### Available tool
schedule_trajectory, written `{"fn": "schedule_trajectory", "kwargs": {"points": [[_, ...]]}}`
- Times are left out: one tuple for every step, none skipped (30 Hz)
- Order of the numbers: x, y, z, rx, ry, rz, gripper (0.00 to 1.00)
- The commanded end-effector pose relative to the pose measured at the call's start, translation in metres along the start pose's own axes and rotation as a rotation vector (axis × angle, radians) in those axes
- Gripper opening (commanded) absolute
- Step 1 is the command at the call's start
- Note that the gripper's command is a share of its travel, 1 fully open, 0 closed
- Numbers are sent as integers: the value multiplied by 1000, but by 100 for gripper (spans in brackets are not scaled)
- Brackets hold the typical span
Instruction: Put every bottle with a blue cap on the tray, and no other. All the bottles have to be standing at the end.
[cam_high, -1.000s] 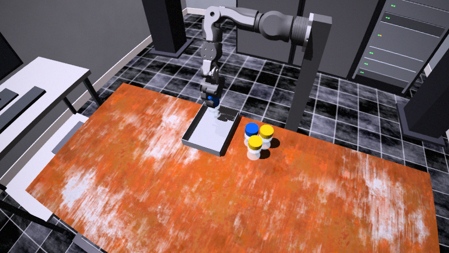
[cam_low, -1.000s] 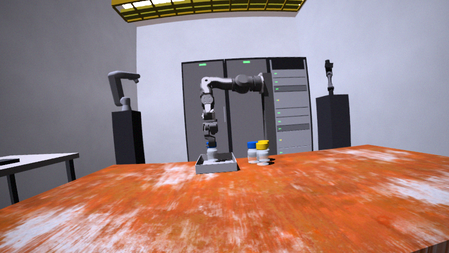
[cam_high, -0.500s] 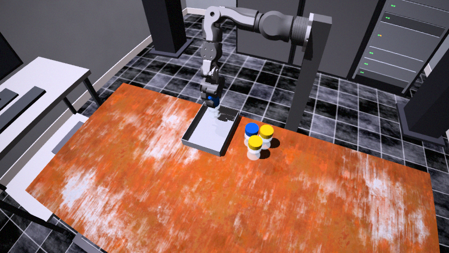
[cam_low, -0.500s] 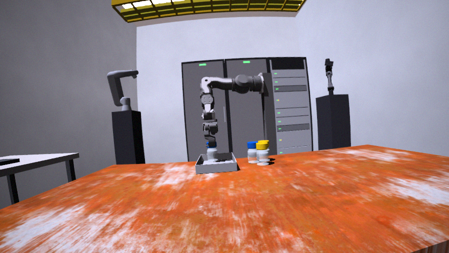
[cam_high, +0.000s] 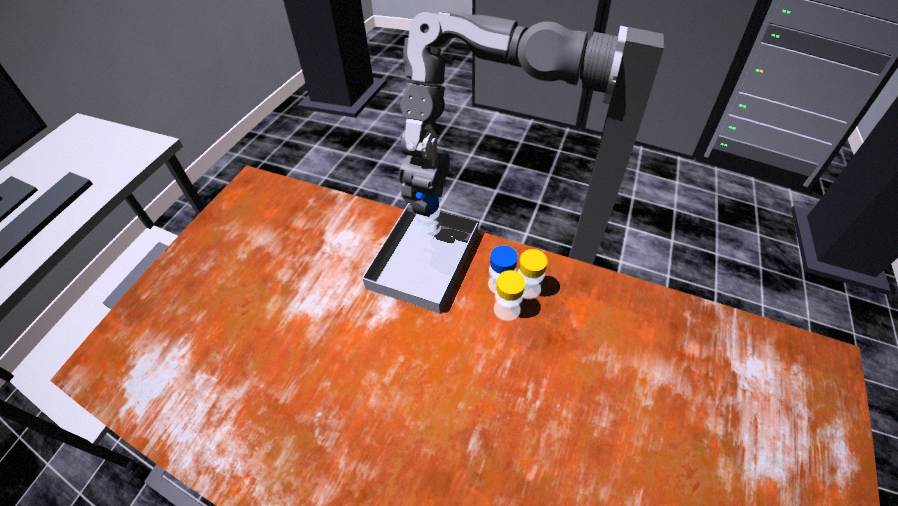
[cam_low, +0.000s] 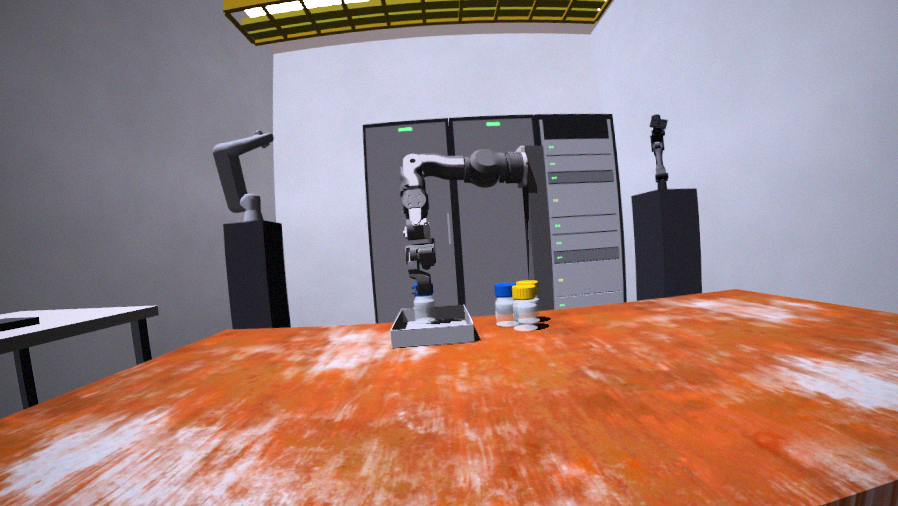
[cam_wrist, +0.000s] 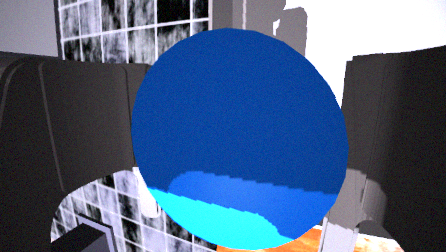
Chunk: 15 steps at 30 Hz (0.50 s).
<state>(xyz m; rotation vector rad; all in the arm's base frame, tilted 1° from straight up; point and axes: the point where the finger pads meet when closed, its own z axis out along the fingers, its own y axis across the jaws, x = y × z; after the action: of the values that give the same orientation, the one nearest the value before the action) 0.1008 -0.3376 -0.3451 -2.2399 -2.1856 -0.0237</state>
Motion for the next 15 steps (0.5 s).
{"fn": "schedule_trajectory", "kwargs": {"points": [[0,0,0,-3,4,0,0],[0,0,0,-3,5,0,0],[0,0,0,-3,6,0,0],[0,0,0,-4,7,0,0],[0,0,0,-4,8,1,0],[0,0,0,-4,8,1,0],[0,0,0,-4,8,1,0],[0,0,0,-4,8,1,0],[0,0,0,-4,8,1,0],[0,0,0,-4,8,1,0],[0,0,0,-4,8,1,0],[0,0,0,-4,8,1,0],[0,1,0,-2,6,0,0],[0,1,0,-2,6,0,0],[0,1,0,-2,6,0,0]]}}
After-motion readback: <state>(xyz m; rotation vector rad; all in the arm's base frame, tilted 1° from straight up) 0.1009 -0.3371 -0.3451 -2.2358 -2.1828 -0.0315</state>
